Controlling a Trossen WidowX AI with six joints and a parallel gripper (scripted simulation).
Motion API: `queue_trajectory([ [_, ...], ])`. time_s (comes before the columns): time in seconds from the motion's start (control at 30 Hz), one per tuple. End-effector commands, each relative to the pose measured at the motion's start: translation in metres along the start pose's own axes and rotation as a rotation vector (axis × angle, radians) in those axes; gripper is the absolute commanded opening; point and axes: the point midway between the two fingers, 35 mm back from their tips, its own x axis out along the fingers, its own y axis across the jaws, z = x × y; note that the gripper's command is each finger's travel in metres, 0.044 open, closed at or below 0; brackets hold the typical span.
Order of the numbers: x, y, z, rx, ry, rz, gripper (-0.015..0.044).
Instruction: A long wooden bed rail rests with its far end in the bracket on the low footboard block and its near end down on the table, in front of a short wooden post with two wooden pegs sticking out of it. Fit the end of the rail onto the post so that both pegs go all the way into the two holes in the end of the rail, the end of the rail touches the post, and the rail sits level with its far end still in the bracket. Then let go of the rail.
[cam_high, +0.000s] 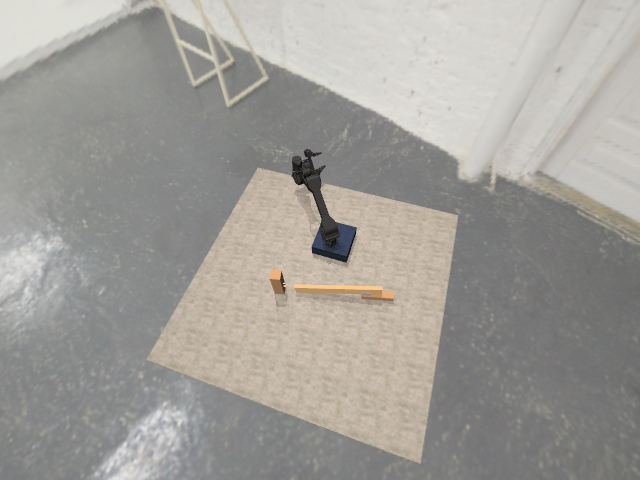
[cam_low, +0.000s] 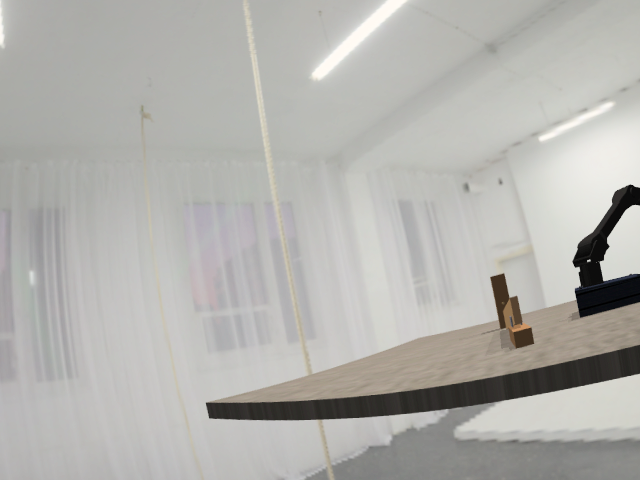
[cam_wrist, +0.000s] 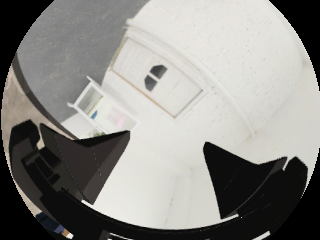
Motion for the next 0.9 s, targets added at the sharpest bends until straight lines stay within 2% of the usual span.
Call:
queue_trajectory([
  [0.0, 0.000, 0.000, 0.000, -0.002, -0.002, -0.001, 0.0426],
  [0.2, -0.019, 0.005, 0.015, -0.116, -0.076, -0.027, 0.0440],
  [0.57, -0.128, -0.024, 0.046, -0.200, -0.350, -0.165, 0.0440],
  [0.87, -0.227, -0.045, 0.051, -0.249, -0.574, -0.287, 0.0440],
])
